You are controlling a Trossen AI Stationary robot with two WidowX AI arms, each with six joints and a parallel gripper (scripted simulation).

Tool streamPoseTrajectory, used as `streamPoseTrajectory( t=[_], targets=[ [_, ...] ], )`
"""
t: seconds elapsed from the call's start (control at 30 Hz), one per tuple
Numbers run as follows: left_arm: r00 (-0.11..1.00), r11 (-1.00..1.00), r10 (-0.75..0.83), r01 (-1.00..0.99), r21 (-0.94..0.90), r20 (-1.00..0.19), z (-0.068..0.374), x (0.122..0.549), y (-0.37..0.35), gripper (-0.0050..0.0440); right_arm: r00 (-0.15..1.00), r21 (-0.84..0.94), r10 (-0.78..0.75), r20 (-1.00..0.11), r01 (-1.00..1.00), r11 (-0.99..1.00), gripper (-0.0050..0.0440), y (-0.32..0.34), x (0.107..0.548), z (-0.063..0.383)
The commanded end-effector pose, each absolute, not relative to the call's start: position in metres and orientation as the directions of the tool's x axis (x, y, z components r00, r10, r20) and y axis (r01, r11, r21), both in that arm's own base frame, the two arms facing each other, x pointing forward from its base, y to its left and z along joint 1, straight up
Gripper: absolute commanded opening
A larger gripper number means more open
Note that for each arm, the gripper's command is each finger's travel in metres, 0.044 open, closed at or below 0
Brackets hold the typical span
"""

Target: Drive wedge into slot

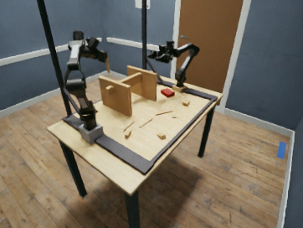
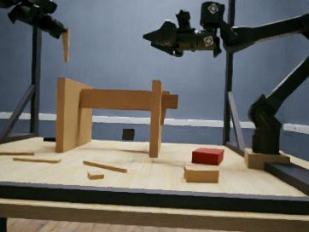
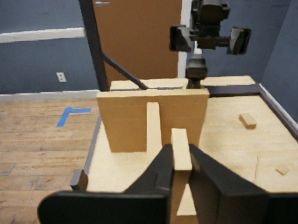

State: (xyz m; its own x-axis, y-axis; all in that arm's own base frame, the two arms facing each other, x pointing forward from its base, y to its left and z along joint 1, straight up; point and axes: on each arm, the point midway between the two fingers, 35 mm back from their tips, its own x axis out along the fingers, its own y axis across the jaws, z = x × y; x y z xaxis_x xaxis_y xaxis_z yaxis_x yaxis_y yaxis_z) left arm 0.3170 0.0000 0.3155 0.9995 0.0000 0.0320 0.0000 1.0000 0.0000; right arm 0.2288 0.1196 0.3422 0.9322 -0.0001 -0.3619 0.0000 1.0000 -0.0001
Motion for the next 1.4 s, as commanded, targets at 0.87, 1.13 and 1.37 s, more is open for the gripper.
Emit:
streamPoseTrajectory(
  t=[0.87,1.13,1.37],
  targets=[
    [0.999,1.0,0.0,0.0,0.0,0.05,0.3229,0.3157,0.0,0.04,0.935,0.011,0.004,-0.354,0.0,1.0,-0.0003,0.1187,0.2281,0.3465],
    [0.999,1.0,0.0,0.0,0.0,0.05,0.3229,0.3157,0.0,0.04,0.935,0.011,0.004,-0.354,0.0,1.0,-0.002,0.1187,0.2281,0.3465],
    [0.999,1.0,0.0,0.0,0.0,0.05,0.3229,0.3157,0.0,0.04,0.935,0.011,0.004,-0.354,0.0,1.0,-0.005,0.1187,0.2281,0.3465]
  ],
)
